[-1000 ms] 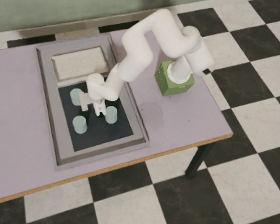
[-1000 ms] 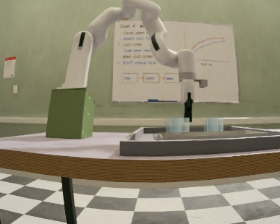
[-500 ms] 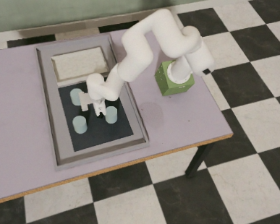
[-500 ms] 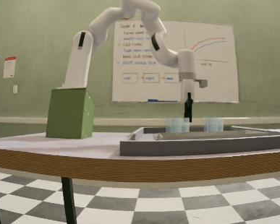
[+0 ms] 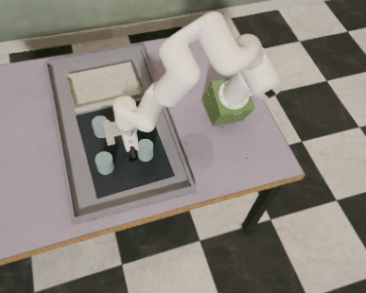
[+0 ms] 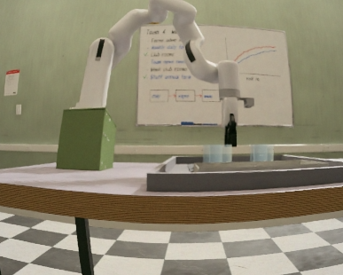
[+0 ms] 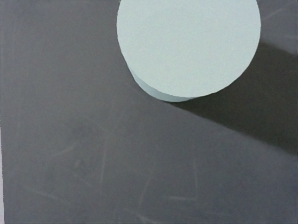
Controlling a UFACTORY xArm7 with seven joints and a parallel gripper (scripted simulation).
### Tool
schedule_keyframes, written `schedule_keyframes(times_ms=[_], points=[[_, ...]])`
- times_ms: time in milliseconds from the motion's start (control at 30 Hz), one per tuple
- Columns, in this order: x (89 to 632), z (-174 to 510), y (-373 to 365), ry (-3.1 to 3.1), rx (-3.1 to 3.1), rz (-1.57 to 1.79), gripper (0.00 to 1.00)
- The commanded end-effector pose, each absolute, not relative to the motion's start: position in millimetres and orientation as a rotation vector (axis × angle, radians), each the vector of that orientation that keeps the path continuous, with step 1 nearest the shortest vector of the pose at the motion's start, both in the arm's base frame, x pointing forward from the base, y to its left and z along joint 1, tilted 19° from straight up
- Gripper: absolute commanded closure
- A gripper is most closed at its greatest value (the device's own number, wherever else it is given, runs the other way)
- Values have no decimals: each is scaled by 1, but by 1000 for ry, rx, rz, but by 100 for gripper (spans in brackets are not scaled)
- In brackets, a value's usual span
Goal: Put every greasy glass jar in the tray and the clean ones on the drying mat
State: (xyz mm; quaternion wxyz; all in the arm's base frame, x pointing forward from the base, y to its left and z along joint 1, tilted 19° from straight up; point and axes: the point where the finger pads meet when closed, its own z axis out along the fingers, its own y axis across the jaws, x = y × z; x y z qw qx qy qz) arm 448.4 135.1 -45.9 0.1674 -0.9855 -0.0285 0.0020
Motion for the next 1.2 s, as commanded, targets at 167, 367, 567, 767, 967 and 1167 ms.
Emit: schedule_keyframes(times_ms=[167, 367, 567, 767, 967, 1167], points=[[451, -44, 134, -79, -2804, -2, 0], [451, -44, 134, -79, -2804, -2, 0], [451, -1, 119, -79, -2804, -2, 0], [451, 28, 109, -79, -2804, -2, 0], [448, 23, 94, -79, -2804, -2, 0], [437, 7, 49, -79, -2804, -2, 0]])
